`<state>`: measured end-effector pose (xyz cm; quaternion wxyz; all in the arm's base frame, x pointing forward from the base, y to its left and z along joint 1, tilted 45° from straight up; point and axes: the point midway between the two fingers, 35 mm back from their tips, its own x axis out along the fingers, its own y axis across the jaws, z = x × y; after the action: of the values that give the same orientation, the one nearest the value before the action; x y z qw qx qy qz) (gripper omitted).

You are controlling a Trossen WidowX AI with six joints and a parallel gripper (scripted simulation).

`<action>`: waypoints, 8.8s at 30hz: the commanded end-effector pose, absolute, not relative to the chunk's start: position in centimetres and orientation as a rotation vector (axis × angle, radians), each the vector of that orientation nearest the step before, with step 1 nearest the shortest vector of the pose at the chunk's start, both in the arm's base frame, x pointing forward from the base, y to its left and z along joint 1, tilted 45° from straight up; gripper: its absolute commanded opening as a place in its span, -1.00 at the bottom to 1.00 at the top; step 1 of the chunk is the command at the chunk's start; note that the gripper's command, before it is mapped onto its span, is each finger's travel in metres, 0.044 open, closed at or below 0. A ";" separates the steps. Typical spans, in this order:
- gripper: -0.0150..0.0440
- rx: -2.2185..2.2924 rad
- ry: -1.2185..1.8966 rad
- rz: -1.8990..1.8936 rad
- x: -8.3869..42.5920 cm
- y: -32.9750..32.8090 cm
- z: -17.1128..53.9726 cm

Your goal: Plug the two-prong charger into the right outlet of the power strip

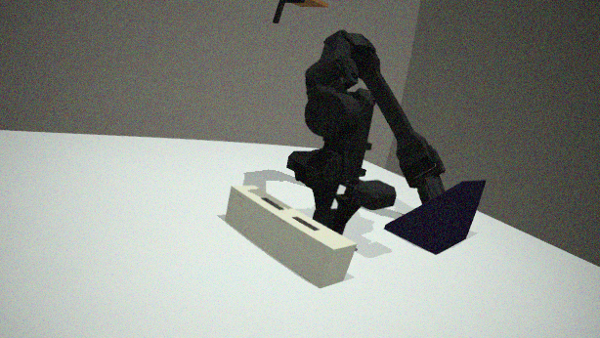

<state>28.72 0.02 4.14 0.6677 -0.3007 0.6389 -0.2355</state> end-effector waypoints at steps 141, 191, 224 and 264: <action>-0.49 -0.729 1.457 -0.494 34.0 0.8 5.8; -0.49 -0.729 1.456 -0.494 34.4 0.9 5.8; -0.49 -0.729 1.456 -0.494 35.4 1.0 5.8; -0.49 -0.729 1.455 -0.494 36.5 1.2 5.8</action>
<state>35.80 1.14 5.67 0.6488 -0.3268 0.6528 -0.2148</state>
